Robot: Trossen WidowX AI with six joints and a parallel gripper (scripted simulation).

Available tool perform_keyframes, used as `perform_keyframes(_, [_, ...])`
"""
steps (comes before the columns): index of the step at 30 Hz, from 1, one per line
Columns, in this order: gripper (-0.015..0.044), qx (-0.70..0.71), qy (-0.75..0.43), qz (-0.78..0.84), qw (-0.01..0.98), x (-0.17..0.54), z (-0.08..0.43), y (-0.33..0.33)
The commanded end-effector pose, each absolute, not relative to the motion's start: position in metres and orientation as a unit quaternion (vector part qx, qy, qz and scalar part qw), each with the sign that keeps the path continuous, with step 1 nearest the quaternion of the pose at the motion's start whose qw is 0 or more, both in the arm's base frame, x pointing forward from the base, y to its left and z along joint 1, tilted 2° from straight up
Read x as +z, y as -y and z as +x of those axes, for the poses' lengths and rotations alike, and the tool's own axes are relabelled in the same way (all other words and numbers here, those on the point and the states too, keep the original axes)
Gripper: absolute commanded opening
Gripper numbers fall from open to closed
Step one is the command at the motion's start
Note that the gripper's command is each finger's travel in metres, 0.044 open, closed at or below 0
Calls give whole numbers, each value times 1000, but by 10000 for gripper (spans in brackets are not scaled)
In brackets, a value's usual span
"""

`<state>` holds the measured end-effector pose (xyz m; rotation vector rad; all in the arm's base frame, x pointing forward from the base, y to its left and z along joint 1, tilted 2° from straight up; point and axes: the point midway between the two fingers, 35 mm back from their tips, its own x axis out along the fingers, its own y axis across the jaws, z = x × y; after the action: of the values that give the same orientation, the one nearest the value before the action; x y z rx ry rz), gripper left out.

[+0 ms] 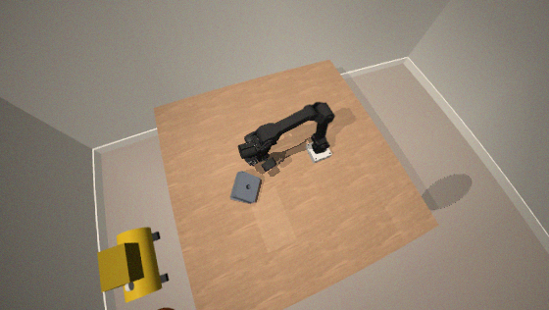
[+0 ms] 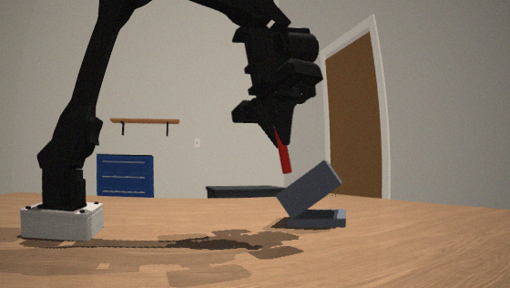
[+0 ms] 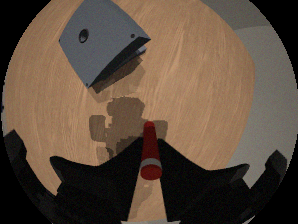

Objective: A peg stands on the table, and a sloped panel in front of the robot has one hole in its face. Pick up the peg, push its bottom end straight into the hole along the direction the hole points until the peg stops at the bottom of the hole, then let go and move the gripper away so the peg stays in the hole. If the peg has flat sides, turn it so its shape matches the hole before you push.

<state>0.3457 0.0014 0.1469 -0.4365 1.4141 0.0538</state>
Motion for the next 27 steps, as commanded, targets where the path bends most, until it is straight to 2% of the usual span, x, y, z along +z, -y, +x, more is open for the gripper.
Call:
perform_keyframes(1, [0,31,-639,-218,737,148,348,-7])
perform_keyframes(27, [0,64,-605,-303,734,157,356,-44])
